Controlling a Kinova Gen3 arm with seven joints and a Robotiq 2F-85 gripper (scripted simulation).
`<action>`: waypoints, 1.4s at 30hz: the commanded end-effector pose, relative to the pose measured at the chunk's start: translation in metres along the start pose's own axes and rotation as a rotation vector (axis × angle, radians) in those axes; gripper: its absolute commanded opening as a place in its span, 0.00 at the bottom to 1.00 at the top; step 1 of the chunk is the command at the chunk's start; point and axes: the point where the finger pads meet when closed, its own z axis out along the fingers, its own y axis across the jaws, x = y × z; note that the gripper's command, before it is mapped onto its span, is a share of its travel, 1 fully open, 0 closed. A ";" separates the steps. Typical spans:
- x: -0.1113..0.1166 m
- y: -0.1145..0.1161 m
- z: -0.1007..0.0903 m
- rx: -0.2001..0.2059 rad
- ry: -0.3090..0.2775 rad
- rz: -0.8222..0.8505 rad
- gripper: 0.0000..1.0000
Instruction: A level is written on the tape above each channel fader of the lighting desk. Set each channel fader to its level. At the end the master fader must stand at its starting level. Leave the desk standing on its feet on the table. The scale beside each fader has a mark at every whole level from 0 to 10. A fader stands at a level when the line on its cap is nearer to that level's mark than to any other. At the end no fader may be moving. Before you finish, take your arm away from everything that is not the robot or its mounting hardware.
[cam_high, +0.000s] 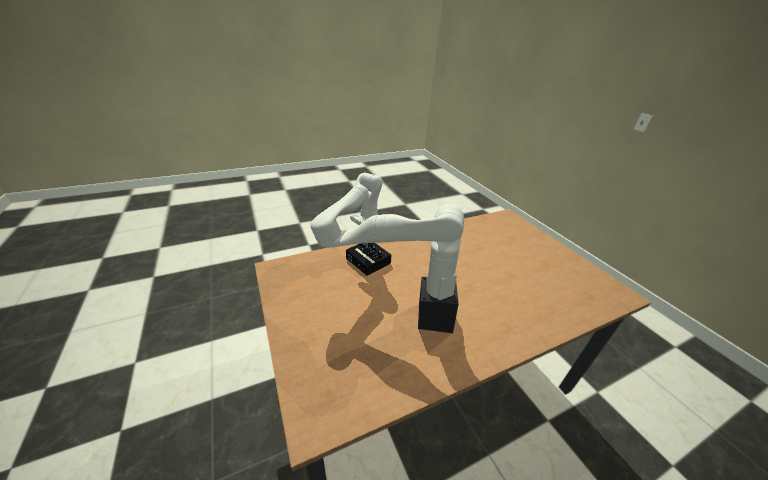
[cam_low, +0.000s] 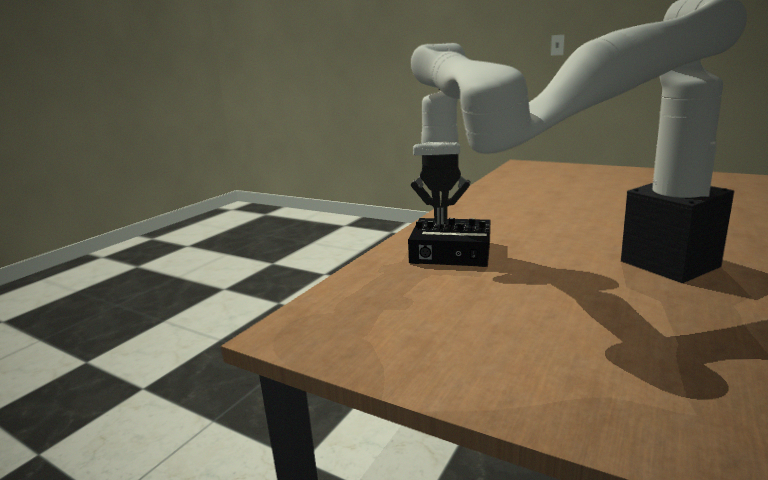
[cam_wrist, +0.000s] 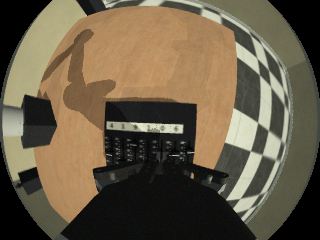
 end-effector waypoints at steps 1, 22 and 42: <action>0.001 0.001 -0.001 -0.002 0.000 -0.001 0.00; 0.001 0.000 -0.037 -0.002 0.000 -0.001 0.00; 0.001 0.000 -0.041 -0.002 0.000 -0.001 1.00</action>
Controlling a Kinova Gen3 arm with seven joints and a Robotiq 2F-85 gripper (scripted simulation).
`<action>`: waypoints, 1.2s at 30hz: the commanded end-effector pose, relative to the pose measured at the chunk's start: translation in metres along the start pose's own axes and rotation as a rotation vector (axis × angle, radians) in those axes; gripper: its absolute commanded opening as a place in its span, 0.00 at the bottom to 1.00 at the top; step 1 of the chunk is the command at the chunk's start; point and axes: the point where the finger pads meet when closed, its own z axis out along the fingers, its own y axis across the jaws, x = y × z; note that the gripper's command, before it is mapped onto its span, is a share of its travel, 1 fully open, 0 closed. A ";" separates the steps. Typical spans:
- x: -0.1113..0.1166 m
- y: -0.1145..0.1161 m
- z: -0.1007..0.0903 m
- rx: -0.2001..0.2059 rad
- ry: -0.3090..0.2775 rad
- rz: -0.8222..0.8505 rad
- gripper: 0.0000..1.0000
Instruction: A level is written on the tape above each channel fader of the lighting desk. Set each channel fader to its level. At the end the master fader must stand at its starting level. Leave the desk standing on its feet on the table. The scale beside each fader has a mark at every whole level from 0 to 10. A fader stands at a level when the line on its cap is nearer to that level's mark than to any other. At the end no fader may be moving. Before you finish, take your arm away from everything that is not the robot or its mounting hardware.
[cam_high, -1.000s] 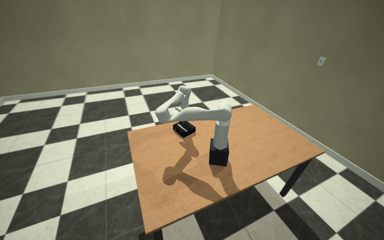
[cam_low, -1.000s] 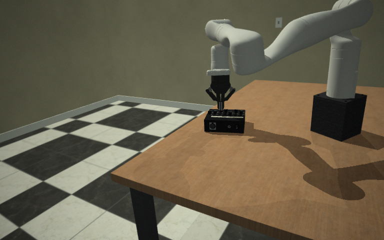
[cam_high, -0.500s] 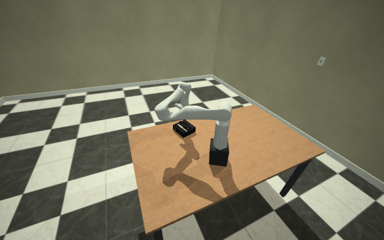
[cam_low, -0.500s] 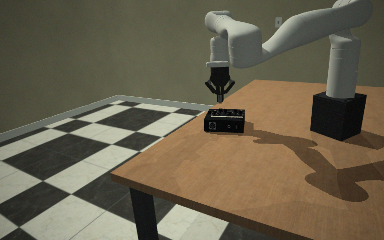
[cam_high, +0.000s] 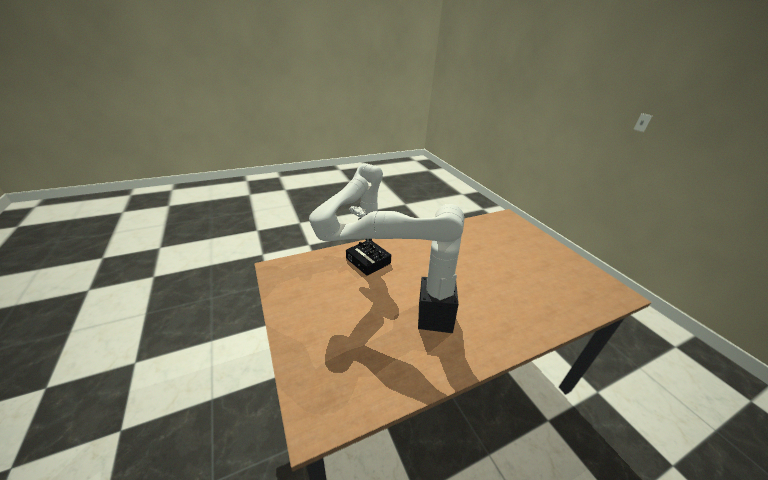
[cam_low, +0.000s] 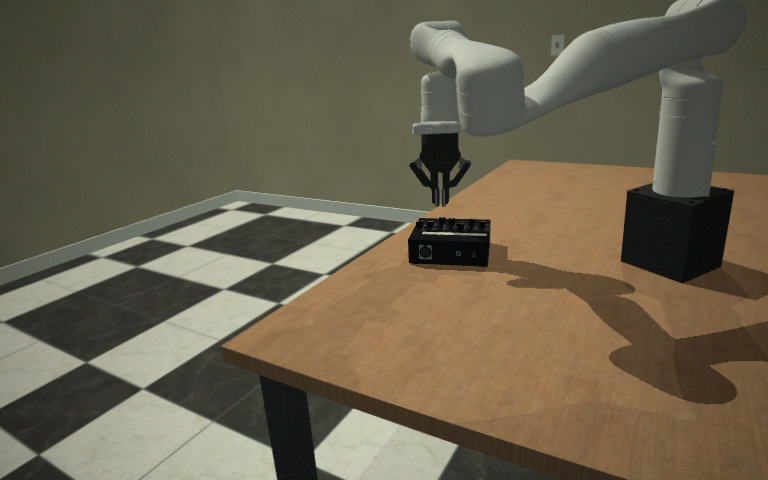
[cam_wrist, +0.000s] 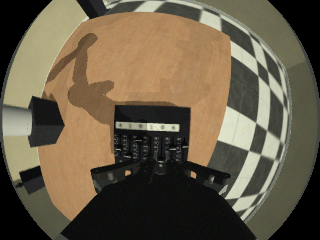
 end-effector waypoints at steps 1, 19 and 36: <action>0.000 0.001 -0.002 -0.002 0.000 0.000 1.00; 0.000 0.000 -0.063 -0.002 0.000 0.000 1.00; 0.000 0.000 -0.080 -0.002 0.000 0.000 1.00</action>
